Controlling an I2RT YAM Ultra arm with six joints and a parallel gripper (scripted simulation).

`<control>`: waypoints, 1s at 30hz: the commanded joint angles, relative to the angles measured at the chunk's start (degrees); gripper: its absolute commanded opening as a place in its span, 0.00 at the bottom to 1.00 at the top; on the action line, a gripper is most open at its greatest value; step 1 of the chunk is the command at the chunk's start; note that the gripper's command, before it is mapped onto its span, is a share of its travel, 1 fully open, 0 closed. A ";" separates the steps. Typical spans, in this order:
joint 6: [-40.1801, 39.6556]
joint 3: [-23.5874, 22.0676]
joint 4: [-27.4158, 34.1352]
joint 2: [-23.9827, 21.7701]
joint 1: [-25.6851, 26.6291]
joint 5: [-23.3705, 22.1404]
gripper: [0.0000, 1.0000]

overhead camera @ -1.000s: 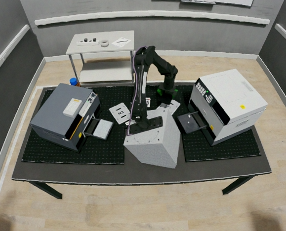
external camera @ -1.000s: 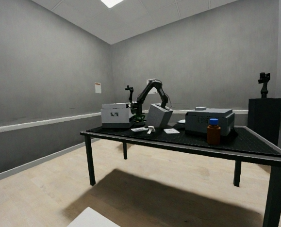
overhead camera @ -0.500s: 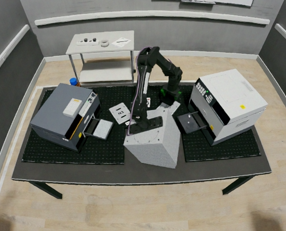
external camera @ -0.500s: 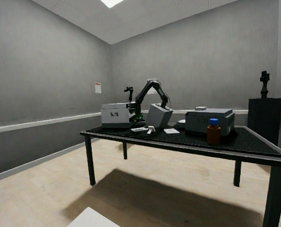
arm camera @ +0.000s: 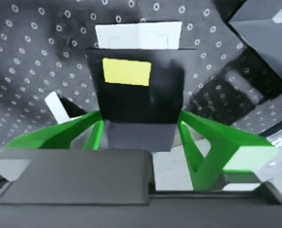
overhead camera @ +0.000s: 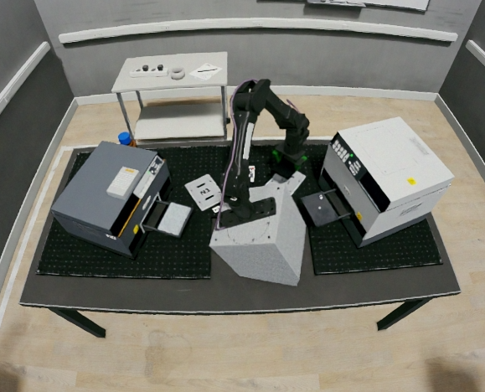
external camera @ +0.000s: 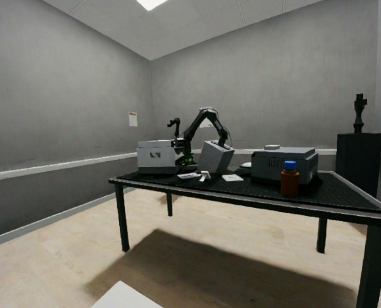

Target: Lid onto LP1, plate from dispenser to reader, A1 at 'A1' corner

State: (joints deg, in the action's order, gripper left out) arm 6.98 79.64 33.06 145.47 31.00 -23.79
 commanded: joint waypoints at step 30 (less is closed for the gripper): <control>-0.07 1.81 -3.71 2.92 -1.36 -0.47 0.85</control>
State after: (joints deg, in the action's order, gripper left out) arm 6.24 79.64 30.85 147.68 30.20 -23.94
